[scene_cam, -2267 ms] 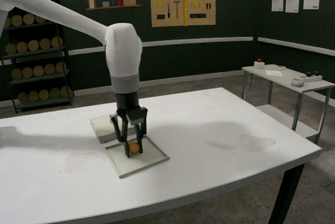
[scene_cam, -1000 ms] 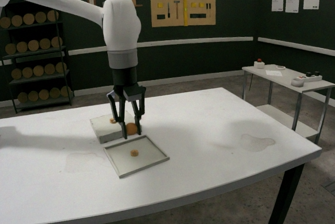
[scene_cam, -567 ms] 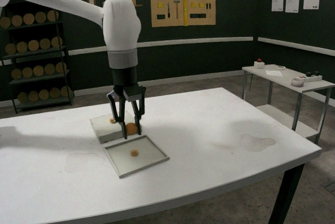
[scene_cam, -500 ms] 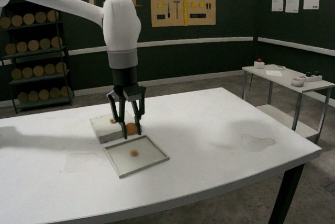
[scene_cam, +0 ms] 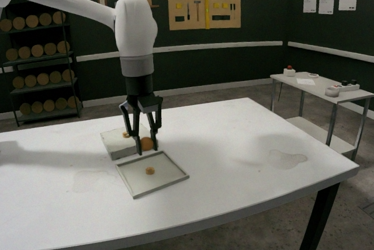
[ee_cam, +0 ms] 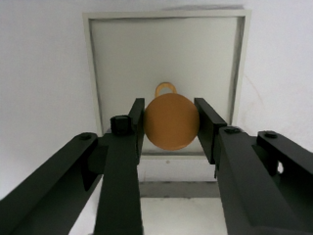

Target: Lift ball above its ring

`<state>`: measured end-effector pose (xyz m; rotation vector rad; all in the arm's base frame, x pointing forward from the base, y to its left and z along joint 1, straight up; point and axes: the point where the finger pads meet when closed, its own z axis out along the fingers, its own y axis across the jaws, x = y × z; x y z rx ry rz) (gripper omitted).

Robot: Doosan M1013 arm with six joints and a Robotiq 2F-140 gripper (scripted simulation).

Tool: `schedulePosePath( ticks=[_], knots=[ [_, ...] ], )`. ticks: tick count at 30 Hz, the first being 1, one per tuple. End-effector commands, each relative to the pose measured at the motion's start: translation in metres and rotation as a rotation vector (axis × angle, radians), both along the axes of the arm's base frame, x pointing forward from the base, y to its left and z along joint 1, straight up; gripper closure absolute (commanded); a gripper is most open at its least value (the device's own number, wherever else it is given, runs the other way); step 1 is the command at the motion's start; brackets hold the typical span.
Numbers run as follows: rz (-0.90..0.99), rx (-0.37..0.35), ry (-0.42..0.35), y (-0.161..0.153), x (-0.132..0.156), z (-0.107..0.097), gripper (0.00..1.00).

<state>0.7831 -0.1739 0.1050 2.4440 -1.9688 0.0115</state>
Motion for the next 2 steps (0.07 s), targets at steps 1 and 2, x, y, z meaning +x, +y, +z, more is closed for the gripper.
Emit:
schedulePosePath(
  ticks=[1, 2],
  knots=[
    [0.0, 0.0, -0.002, 0.0, 0.0006, 0.0014, 0.9],
    [0.0, 0.0, -0.002, 0.0, 0.0006, 0.0014, 0.9]
  ],
)
